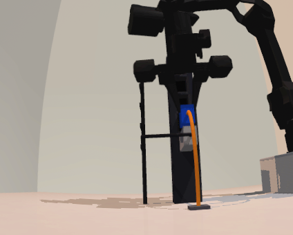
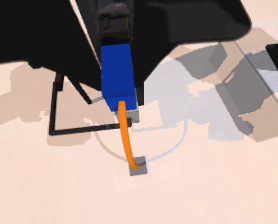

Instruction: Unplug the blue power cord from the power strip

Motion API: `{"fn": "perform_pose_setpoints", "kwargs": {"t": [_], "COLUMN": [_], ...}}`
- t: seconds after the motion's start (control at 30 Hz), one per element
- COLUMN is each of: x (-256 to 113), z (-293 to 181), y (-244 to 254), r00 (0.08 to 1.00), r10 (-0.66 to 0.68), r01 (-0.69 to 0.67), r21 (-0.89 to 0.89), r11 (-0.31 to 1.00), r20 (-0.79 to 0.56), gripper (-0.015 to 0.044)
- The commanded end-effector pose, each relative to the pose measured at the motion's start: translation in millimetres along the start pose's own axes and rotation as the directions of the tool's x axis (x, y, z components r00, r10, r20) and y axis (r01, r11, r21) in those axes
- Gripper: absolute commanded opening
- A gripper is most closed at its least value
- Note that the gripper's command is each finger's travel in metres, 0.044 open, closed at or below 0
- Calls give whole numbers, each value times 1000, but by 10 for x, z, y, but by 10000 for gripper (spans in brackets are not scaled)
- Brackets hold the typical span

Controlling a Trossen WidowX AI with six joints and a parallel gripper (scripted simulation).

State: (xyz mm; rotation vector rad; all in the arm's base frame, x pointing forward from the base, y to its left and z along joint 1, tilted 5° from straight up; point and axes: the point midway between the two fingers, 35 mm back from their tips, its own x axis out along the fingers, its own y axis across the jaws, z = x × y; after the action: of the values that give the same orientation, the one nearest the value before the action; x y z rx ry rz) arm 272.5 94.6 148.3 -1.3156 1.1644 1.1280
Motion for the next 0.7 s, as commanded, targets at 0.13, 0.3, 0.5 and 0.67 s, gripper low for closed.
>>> {"fn": "perform_pose_setpoints", "kwargs": {"t": [0.13, 0.3, 0.5, 0.67], "x": [-107, -114, -86, -86], "z": [437, 479, 409, 409], "y": [49, 65, 75, 75], "r00": [995, 995, 995, 995], "r10": [-5, -5, -5, -5], "r01": [10, 10, 10, 10], "r21": [-45, -45, -46, -46], "r11": [999, 999, 999, 999], "r20": [101, 102, 103, 103], "gripper": [0, 26, 184, 315]}}
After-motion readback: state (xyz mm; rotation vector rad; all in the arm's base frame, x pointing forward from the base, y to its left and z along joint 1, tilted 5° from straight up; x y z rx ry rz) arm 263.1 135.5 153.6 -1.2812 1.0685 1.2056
